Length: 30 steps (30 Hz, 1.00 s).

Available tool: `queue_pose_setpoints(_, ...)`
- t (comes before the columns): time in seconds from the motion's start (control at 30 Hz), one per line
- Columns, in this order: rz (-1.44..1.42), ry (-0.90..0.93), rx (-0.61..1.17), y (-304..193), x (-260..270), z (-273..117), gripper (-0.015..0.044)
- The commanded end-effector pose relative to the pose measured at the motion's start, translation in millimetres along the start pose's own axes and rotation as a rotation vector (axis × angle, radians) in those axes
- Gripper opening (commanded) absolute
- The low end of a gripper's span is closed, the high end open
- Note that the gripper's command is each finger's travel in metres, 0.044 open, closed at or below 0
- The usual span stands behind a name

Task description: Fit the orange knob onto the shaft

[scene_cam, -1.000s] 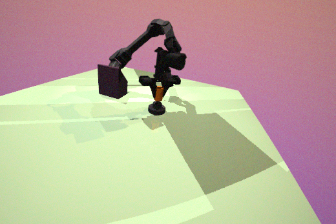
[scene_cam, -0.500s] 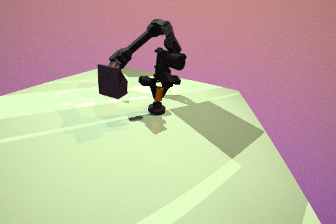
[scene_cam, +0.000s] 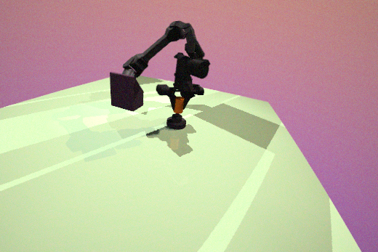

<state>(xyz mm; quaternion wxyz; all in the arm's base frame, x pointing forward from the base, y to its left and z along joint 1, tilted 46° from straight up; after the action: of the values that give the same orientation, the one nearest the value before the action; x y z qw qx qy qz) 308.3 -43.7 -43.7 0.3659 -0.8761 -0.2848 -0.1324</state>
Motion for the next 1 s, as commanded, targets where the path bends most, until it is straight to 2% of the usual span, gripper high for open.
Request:
queue_pose_setpoints(0.0,0.099,0.000,-0.004,2.1,1.1,-0.3,0.0000)
queue_pose_setpoints(0.97,0.128,0.000,-0.004,-0.7,-0.7,5.2,0.0000)
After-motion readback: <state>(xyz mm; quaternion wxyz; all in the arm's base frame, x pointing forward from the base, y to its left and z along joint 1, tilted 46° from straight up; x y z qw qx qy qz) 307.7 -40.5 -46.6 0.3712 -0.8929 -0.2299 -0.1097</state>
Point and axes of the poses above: the point midway between the two fingers, 35 mm back from their tips, its own z axis out along the fingers, its own x axis across the jaws, y = z × x, the point moved 1 cm from there along -z, back along the fingers, and after that the axes turned 4 degrees about z, right-handed, at the moved point
